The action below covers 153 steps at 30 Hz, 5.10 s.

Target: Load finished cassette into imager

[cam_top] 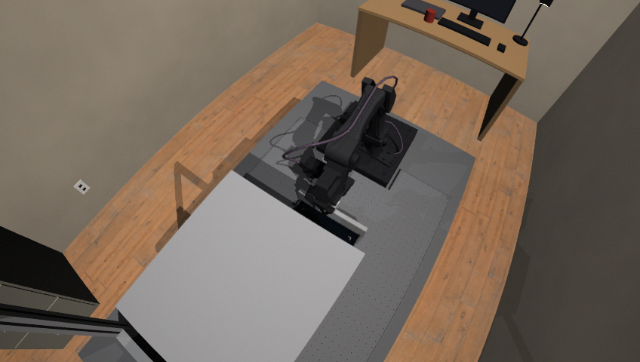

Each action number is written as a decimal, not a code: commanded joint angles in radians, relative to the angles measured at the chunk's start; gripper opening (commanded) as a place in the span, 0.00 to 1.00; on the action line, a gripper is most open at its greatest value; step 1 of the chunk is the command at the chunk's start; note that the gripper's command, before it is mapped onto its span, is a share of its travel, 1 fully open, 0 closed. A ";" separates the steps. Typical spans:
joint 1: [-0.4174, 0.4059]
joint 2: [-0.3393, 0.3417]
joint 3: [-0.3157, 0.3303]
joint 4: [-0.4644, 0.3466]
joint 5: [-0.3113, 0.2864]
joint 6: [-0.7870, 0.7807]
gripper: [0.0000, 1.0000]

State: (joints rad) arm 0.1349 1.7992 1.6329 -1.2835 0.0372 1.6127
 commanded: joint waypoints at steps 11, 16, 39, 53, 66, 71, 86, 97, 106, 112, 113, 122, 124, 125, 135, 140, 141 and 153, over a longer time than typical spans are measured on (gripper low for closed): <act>0.010 -0.077 -0.033 -0.037 0.014 0.010 1.00; 0.010 -0.078 -0.014 -0.037 0.014 0.009 1.00; 0.010 -0.078 -0.014 -0.037 0.014 0.009 1.00; 0.010 -0.078 -0.014 -0.037 0.014 0.009 1.00; -0.009 -0.246 -0.161 -0.102 -0.012 -0.363 0.35; -0.013 -0.323 -0.205 -0.143 -0.015 -0.531 0.35; -0.011 -0.277 -0.148 -0.166 -0.015 -0.965 0.35; 0.004 -0.259 -0.129 -0.186 0.001 -1.262 0.35; 0.010 -0.244 -0.114 -0.202 0.016 -1.552 0.35; 0.000 -0.277 -0.112 -0.205 0.007 -1.572 0.35; 0.000 -0.275 -0.112 -0.205 0.006 -1.573 0.35; -0.002 -0.275 -0.111 -0.202 0.005 -1.575 0.35; -0.002 -0.275 -0.111 -0.202 0.005 -1.575 0.35; -0.002 -0.275 -0.111 -0.202 0.005 -1.575 0.35; -0.002 -0.275 -0.111 -0.202 0.004 -1.574 0.35; -0.002 -0.275 -0.111 -0.202 0.004 -1.574 0.35; -0.002 -0.275 -0.111 -0.202 0.004 -1.574 0.35; 0.017 -0.476 -0.540 0.246 0.022 -1.571 0.35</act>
State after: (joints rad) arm 0.1448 1.3602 1.1446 -1.2079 0.0422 0.0471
